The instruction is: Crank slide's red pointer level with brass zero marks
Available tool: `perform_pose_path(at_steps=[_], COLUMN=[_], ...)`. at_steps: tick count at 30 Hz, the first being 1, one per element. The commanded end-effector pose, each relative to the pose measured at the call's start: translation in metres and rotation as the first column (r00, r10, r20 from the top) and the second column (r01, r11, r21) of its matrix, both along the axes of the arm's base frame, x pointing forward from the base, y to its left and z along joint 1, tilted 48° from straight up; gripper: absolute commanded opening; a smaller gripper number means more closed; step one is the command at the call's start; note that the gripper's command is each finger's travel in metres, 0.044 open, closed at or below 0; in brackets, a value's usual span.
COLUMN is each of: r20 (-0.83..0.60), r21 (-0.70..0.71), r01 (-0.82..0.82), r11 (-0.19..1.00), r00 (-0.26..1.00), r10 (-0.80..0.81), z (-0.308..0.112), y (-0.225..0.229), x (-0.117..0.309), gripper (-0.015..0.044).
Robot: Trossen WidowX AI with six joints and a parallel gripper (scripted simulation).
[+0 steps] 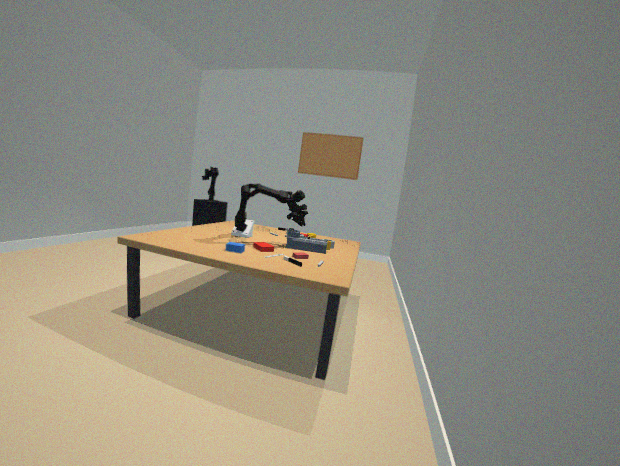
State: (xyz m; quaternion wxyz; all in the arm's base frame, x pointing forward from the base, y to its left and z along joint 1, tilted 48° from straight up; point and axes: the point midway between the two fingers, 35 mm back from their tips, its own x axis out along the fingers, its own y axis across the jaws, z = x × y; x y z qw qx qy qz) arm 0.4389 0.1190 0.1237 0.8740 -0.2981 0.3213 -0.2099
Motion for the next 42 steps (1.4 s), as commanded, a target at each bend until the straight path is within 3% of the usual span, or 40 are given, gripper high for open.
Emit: perform_pose_path(at_steps=[1, 3, 23, 39, 41, 42], r20=[0.0, 0.0, 0.0, 0.0, 0.0, 0.0], r21=[0.0, 0.0, 0.001, 0.001, 0.001, 0.001], r01=[0.0, 0.0, 0.0, 0.0, 0.0, 0.0], r11=[1.0, 1.0, 1.0, 1.0, 1.0, 1.0], r00=[1.0, 1.0, 1.0, 1.0, 1.0, 1.0], r10=[0.0, 0.0, 0.0, 0.0, 0.0, 0.0], z=[-0.0001, -0.0001, -0.0001, -0.0001, -0.0001, -0.0001], y=[-0.0001, -0.0001, 0.0001, 0.0001, 0.0001, 0.0001], x=[0.0, 0.0, 0.0, 0.0, 0.0, 0.0], gripper=[0.0046, 0.0, 0.0, 0.042, 0.044, 0.0414])
